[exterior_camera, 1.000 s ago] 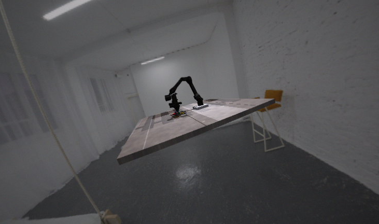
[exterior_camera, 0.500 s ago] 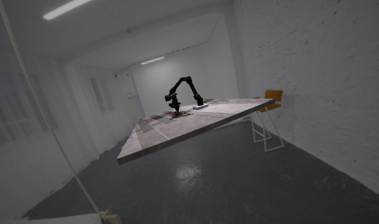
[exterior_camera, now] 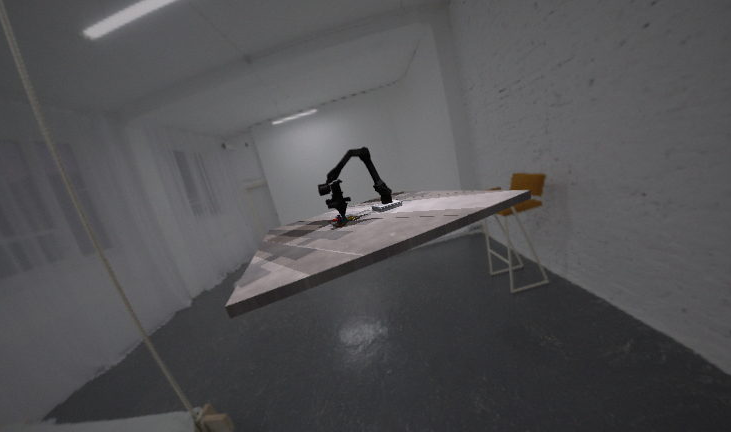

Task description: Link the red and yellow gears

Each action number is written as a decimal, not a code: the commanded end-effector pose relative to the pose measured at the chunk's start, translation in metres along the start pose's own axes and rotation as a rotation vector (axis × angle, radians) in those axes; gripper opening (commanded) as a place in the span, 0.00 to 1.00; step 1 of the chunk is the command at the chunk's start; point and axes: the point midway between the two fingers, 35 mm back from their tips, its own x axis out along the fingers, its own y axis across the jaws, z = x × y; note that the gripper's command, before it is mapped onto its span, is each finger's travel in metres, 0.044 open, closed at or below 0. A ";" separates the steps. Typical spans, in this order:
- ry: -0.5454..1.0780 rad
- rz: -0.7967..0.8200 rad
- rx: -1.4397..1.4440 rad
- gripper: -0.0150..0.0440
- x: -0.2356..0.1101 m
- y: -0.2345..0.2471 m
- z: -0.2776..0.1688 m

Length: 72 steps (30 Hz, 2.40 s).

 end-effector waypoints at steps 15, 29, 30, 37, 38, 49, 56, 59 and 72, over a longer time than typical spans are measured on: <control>0.001 -0.002 0.003 0.54 -0.042 0.000 0.000; 0.002 -0.002 0.003 1.00 -0.090 -0.003 -0.003; 0.002 -0.002 0.003 1.00 -0.090 -0.003 -0.003; 0.002 -0.002 0.003 1.00 -0.090 -0.003 -0.003; 0.002 -0.002 0.003 1.00 -0.090 -0.003 -0.003; 0.002 -0.002 0.003 1.00 -0.090 -0.003 -0.003; 0.002 -0.002 0.003 1.00 -0.090 -0.003 -0.003; 0.002 -0.002 0.003 1.00 -0.090 -0.003 -0.003; 0.001 0.001 -0.002 1.00 -0.091 0.004 -0.010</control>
